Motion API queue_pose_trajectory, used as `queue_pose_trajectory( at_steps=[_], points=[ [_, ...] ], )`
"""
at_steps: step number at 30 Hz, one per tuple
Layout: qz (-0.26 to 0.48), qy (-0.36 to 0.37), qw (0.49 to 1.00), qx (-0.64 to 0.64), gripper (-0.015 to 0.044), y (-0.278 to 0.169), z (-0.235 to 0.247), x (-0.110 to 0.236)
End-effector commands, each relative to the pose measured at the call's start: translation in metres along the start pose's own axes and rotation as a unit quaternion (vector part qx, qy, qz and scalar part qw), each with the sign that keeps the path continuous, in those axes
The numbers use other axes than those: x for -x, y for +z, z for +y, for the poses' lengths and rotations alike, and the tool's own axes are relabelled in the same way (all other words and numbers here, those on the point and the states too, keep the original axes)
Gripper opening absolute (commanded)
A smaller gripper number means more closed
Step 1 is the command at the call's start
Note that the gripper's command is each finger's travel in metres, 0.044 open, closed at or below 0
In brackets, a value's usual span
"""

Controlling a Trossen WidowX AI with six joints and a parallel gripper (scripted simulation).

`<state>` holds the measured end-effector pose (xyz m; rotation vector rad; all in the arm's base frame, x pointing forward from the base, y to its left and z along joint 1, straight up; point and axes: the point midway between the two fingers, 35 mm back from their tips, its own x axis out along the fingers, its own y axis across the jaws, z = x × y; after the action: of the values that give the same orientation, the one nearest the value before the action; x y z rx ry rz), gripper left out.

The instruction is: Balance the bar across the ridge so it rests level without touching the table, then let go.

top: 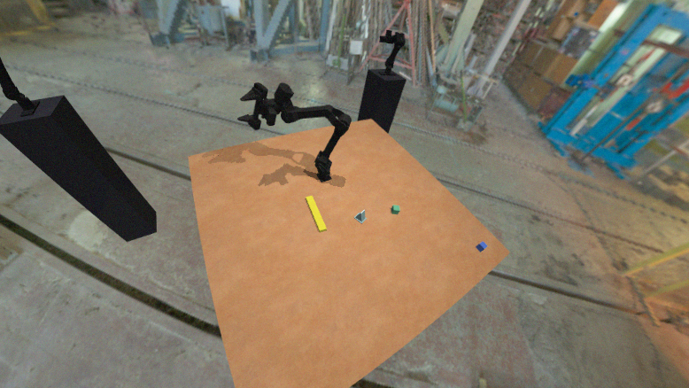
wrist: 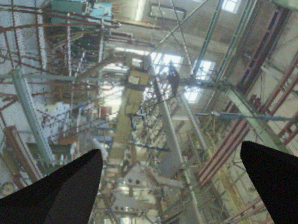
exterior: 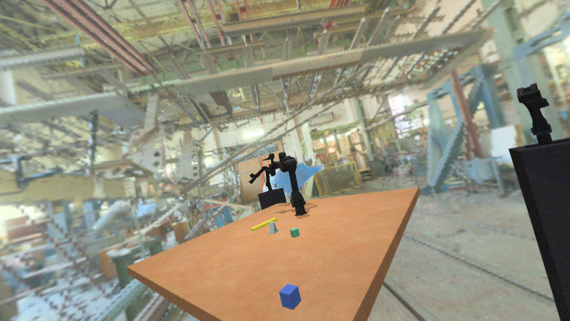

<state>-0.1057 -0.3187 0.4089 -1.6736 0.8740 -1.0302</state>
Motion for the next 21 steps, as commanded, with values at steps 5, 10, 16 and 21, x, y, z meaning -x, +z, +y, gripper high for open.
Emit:
queue_pose_trajectory(
  at_steps=[5,10,16,21],
  points=[
    [-0.007,0.002,1.000,-0.022,0.0315,0.005,0.003,-0.007],
    [-0.023,0.010,0.997,-0.072,0.0315,0.018,0.011,-0.022],
    [-0.028,0.031,0.988,-0.148,0.0315,0.032,0.027,-0.041],
    [-0.032,0.054,0.976,-0.209,0.0315,0.045,0.041,-0.056]
  ],
)
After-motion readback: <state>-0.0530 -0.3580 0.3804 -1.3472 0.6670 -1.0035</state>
